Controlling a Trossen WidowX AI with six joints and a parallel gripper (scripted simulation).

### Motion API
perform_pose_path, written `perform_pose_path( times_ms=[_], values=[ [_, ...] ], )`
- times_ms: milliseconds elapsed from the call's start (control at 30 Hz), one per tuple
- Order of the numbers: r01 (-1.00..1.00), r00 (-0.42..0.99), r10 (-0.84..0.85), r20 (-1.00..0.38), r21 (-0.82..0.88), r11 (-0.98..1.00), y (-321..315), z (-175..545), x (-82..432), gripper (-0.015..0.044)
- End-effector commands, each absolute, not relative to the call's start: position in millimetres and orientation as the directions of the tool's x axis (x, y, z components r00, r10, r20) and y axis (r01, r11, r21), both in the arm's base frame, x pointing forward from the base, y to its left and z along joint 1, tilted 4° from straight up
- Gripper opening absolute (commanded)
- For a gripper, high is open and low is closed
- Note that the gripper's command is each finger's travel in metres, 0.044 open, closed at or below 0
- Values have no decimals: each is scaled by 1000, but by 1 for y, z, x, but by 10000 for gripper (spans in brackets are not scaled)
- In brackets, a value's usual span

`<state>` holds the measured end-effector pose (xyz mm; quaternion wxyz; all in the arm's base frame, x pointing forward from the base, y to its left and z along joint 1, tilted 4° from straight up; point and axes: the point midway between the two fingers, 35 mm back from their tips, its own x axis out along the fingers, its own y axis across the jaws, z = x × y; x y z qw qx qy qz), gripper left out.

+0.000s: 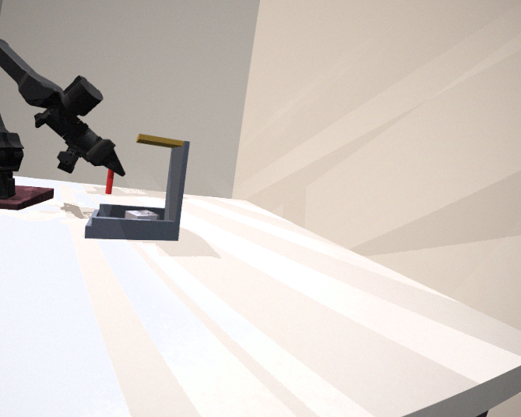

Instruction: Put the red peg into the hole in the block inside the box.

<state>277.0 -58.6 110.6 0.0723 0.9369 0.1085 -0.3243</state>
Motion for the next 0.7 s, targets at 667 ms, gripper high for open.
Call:
perform_pose_path(
  times_ms=[667],
  values=[
    [193,785,106,-611,78,-978,-111,116,287,0]
  ],
)
